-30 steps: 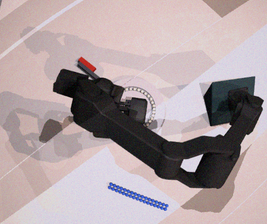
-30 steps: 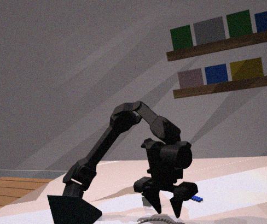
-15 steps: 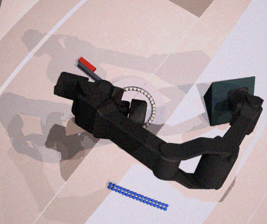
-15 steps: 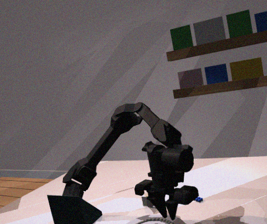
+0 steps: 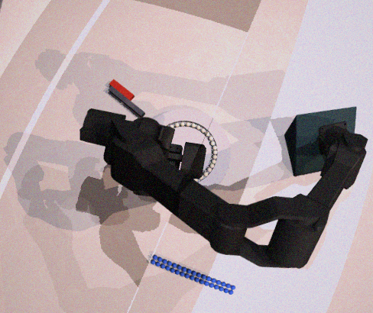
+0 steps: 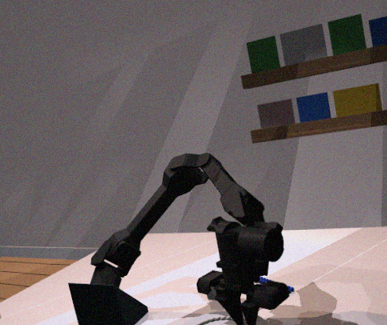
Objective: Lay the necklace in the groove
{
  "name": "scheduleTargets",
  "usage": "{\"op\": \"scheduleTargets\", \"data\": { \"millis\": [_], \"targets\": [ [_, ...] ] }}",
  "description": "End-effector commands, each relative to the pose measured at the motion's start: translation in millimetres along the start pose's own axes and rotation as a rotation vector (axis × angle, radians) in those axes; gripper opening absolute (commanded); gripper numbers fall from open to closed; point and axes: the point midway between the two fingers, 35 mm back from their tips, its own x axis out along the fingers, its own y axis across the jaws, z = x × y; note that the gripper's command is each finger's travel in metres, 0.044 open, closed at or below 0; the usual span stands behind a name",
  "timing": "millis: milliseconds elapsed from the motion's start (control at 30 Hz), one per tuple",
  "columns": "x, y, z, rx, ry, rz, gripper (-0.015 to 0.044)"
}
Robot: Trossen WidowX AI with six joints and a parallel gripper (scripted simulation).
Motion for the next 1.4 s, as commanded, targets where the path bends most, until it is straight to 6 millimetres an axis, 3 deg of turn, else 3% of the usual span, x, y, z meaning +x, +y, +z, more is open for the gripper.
{"op": "scheduleTargets", "data": {
  "millis": [0,33,200,1367],
  "targets": [
    [5.4,0.7,0.2,0.010,-0.007,0.001,0.0120],
    [5.7,0.7,0.2,0.010,-0.007,0.001,0.0120],
    [2.8,0.4,0.1,0.001,0.000,0.001,0.0000],
    [2.8,0.4,0.1,0.001,0.000,0.001,0.0000]
  ]
}}
